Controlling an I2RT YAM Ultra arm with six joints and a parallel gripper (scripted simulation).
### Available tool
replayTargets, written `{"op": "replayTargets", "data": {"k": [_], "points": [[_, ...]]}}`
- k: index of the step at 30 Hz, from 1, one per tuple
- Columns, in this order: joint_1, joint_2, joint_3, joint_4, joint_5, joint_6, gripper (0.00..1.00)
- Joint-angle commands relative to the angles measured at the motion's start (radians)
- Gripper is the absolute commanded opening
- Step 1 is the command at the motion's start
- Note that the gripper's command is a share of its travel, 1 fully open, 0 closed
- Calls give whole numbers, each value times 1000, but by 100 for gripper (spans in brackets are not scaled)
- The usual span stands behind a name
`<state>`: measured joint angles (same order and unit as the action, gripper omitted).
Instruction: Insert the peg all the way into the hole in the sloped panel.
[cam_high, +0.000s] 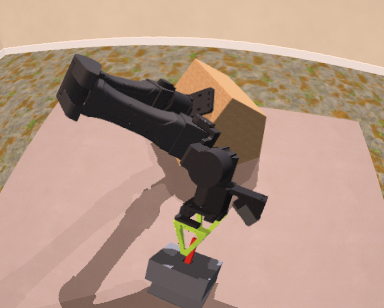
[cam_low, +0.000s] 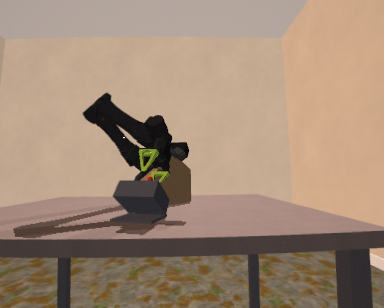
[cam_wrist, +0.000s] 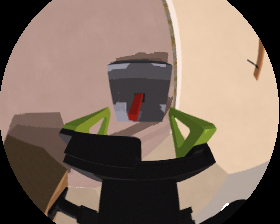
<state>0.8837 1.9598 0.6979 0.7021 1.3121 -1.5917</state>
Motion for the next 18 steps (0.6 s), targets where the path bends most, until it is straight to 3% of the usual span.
{"op": "replayTargets", "data": {"k": [1,8,18], "points": [[14,-4,3,1,-1,2,100],[28,-2,18,-36,7,30,100],[111,6,36,-241,47,229,100]]}}
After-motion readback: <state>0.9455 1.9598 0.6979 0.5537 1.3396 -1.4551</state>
